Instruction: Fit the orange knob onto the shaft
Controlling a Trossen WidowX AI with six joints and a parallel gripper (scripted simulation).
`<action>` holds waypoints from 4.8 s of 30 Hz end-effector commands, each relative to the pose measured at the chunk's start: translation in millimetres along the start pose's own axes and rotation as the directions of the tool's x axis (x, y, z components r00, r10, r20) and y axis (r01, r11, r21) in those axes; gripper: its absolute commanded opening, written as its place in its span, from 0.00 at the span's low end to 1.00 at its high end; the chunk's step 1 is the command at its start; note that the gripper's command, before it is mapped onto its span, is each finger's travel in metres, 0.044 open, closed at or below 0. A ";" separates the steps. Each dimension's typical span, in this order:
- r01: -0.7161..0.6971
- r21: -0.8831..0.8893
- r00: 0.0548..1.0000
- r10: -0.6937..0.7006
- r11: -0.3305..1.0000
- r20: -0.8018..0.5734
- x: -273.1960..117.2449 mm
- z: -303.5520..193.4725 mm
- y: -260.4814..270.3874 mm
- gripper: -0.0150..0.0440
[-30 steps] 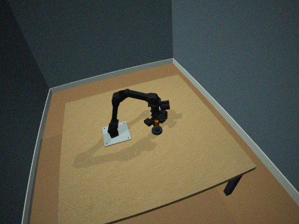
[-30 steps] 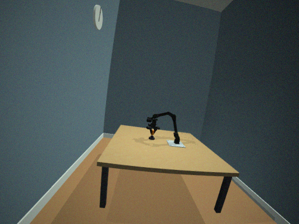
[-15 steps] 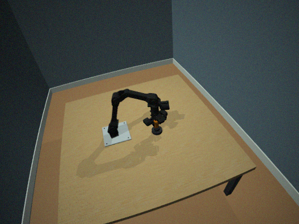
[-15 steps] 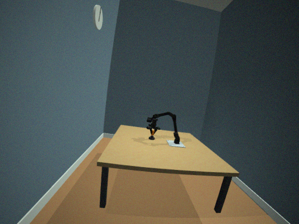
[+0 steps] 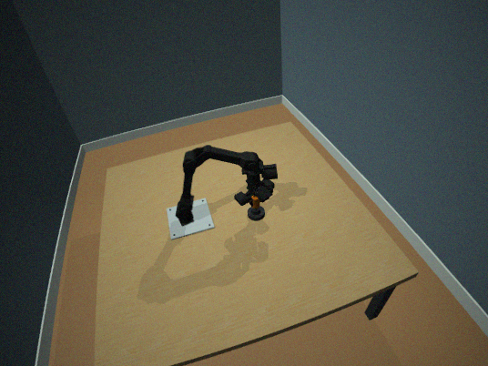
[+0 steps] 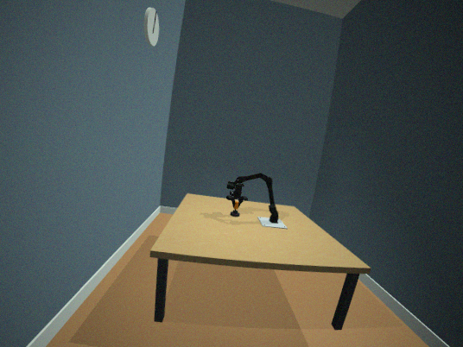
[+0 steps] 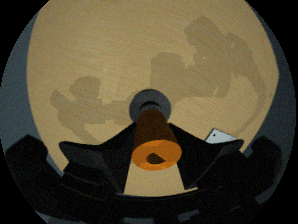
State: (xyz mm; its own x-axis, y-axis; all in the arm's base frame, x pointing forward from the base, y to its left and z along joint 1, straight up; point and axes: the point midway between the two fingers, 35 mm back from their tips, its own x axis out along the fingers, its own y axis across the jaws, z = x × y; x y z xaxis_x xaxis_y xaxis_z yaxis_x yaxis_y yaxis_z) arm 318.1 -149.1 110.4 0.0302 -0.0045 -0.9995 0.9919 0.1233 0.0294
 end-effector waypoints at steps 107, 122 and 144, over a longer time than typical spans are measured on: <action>-0.005 0.584 1.000 0.002 0.812 0.006 -2.2 0.5 -0.6 0.25; -0.005 0.593 1.000 0.002 0.805 0.006 1.6 -1.2 -2.9 0.25; -0.006 0.747 1.000 0.002 0.665 0.006 2.7 0.3 -0.5 0.25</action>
State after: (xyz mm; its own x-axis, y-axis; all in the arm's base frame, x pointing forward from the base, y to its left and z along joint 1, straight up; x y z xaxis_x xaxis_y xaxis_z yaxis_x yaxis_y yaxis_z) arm 316.0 -148.3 107.8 0.0282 -0.0044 -0.9996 0.7588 -0.6508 0.0243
